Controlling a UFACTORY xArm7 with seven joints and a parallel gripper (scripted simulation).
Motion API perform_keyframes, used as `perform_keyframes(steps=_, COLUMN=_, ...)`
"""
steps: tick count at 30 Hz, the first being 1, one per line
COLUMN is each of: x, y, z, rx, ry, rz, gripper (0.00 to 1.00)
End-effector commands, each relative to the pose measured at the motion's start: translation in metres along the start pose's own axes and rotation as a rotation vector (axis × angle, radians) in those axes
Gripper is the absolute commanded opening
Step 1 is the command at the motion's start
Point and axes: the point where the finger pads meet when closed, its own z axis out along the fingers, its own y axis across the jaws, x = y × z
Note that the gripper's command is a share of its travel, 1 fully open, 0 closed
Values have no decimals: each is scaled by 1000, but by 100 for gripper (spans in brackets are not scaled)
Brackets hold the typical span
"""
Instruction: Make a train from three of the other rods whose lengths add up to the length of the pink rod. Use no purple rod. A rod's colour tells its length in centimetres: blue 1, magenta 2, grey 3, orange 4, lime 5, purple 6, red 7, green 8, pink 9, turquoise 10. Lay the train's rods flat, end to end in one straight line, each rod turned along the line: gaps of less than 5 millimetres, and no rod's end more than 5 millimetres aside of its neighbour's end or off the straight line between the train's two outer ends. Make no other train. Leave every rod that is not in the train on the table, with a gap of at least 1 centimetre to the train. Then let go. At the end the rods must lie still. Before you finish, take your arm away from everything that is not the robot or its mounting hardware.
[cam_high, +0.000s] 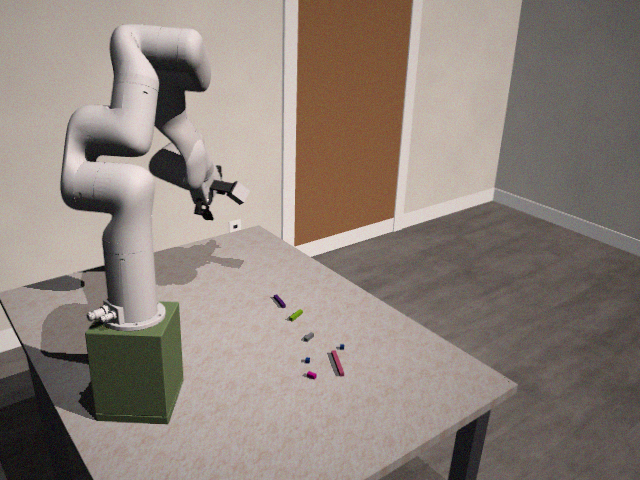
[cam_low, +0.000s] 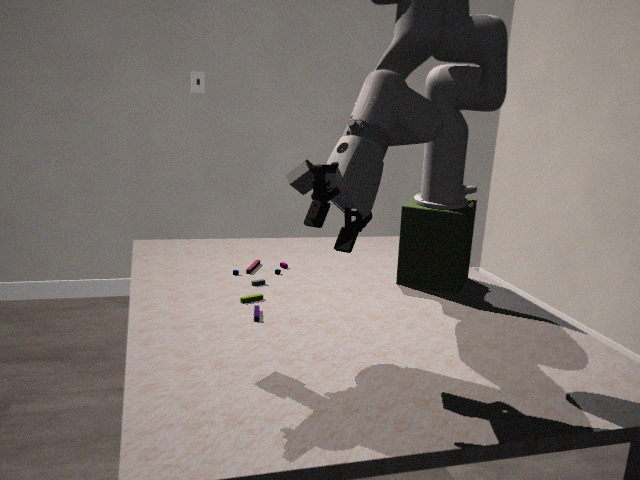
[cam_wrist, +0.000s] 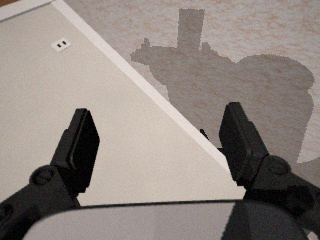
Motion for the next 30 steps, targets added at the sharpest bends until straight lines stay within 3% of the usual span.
perform_keyframes(steps=1, x=41, y=4, z=8, rx=-24, ry=21, rz=66, gripper=100)
perform_keyframes(steps=4, x=42, y=4, z=8, rx=-24, ry=21, rz=67, gripper=100)
perform_keyframes(steps=5, x=74, y=12, z=12, rx=-50, ry=46, rz=121, gripper=100)
perform_keyframes(steps=14, x=74, y=12, z=12, rx=-50, ry=46, rz=121, gripper=100)
perform_keyframes(steps=15, x=106, y=22, z=15, rx=-76, ry=71, rz=178, gripper=100)
perform_keyframes(steps=29, x=106, y=22, z=15, rx=-76, ry=71, rz=178, gripper=100)
perform_keyframes(steps=30, x=139, y=34, z=16, rx=-102, ry=96, rz=238, gripper=100)
